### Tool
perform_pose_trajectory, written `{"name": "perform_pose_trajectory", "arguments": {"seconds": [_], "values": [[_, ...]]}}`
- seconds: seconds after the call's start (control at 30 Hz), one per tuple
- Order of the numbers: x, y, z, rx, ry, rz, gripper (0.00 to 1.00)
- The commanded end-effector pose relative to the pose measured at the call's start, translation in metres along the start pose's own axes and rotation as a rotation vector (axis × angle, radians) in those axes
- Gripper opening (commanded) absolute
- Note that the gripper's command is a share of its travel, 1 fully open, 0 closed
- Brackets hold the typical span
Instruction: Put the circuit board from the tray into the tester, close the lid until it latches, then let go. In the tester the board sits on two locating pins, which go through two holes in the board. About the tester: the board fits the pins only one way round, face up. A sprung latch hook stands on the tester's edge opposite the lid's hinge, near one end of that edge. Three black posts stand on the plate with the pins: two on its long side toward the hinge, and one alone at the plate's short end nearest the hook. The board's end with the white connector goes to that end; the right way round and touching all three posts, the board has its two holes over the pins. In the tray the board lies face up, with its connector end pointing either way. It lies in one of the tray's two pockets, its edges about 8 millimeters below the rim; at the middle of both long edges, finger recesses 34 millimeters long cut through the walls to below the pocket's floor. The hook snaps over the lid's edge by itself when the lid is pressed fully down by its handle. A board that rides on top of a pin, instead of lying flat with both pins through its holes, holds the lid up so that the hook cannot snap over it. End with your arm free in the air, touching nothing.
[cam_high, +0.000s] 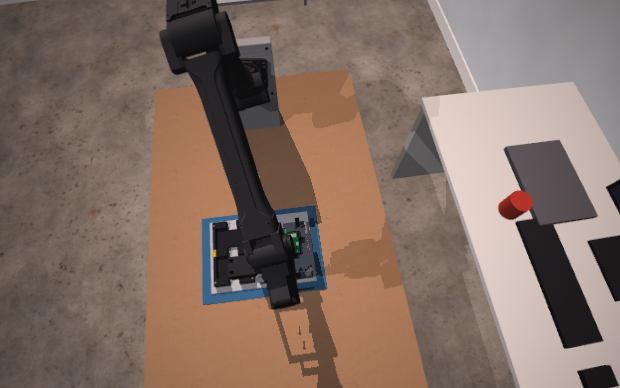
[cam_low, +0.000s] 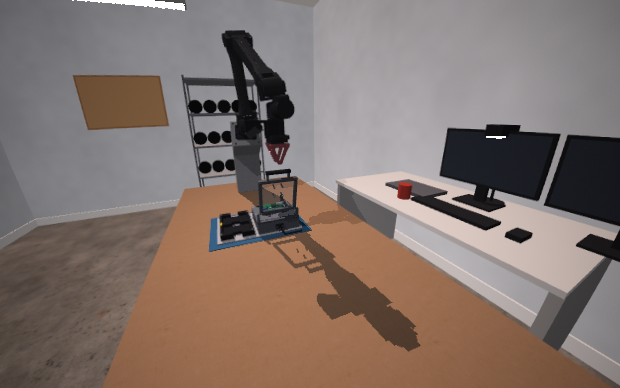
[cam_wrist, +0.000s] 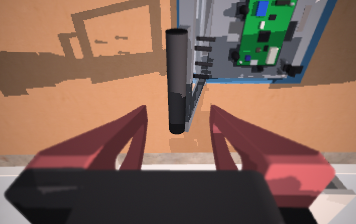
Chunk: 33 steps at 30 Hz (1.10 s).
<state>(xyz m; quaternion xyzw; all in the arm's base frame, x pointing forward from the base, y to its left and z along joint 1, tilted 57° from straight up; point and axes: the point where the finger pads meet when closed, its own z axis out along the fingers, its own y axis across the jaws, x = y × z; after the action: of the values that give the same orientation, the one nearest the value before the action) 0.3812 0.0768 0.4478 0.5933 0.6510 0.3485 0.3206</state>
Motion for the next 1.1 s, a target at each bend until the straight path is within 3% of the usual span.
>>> {"name": "perform_pose_trajectory", "arguments": {"seconds": [0.0,1.07], "values": [[-0.006,0.0286,-0.0109,-0.057,-0.008,0.001,0.48],[-0.0061,0.0264,-0.0064,-0.052,-0.008,0.0,0.48]]}}
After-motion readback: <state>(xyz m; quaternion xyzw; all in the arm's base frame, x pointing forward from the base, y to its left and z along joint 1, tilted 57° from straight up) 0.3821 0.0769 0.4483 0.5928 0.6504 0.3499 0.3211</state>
